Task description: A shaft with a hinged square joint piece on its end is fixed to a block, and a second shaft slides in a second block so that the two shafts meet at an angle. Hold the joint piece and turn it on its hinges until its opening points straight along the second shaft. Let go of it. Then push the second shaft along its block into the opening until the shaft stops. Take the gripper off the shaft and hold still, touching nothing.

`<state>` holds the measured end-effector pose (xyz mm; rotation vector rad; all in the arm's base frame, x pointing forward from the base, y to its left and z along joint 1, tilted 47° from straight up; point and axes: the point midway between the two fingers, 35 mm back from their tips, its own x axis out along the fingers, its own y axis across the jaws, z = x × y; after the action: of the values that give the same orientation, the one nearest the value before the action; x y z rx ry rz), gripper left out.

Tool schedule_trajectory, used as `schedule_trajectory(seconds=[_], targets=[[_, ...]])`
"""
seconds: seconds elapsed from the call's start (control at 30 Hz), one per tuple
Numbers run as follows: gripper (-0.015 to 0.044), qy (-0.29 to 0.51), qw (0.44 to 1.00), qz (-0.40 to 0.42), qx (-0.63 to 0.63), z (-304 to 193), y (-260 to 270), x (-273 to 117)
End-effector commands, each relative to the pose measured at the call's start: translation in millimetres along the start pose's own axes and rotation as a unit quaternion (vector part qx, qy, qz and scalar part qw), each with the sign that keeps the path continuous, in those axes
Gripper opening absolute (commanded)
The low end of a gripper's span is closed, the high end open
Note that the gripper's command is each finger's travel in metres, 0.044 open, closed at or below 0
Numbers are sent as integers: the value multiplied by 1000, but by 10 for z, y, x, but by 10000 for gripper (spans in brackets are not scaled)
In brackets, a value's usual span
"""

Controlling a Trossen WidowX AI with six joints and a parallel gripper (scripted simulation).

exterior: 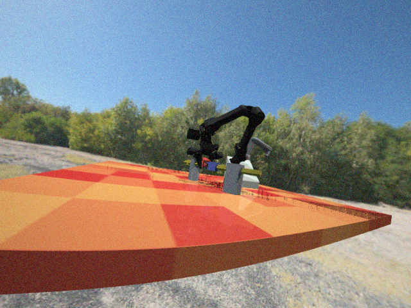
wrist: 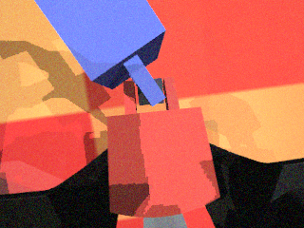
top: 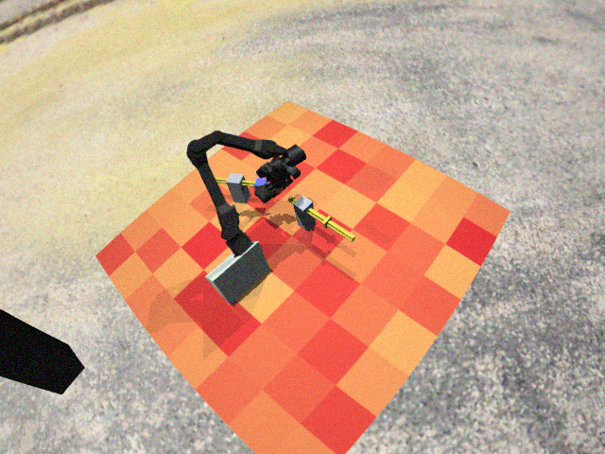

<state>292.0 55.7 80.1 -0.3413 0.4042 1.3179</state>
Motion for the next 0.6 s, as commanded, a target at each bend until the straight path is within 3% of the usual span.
schedule_trajectory(seconds=[0.0,0.2,0.57], targets=[[278,0,1000,0,0,-1,-2,0],[436,0,1000,0,0,-1,-2,0],[440,0,1000,0,0,-1,-2,0]])
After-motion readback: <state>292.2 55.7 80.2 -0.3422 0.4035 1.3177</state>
